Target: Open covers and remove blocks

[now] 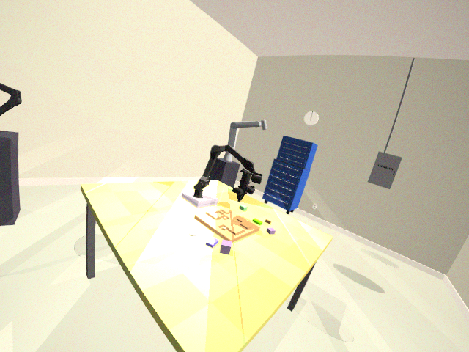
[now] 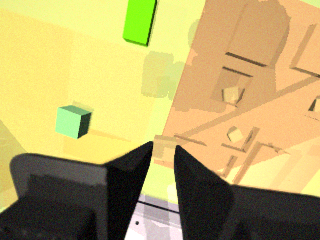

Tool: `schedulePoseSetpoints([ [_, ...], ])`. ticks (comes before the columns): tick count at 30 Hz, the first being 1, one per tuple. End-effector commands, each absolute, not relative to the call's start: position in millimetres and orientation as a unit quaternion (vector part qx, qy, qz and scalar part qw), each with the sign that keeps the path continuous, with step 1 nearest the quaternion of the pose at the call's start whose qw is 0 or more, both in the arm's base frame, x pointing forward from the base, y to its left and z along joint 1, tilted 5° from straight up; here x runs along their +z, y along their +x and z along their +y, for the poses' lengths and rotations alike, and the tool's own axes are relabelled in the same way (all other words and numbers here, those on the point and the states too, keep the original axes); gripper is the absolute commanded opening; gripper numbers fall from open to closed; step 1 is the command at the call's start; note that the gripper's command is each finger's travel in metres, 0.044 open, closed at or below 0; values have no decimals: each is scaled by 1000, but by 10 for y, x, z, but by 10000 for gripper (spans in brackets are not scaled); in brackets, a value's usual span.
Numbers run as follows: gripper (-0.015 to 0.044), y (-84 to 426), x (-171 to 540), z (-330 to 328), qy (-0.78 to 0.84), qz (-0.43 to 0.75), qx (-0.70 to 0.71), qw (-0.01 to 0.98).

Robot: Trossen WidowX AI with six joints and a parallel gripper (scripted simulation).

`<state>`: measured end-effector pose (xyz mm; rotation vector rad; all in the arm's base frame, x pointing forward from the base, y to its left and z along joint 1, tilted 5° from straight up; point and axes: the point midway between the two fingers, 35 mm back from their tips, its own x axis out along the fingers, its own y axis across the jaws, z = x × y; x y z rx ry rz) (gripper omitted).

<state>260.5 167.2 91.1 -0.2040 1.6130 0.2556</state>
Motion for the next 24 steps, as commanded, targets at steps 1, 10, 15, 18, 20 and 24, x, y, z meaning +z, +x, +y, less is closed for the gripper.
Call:
schedulePoseSetpoints([
  [1,80,2599,919,1858,-88,719,115,680],
  [10,80,2553,906,2206,-87,719,116,679],
  [15,80,2515,896,2374,-87,720,117,679],
  [18,80,2513,893,2381,-87,720,117,679],
  [20,80,2515,871,2384,-87,720,117,679],
  [24,80,2519,805,2394,-87,720,117,679],
])
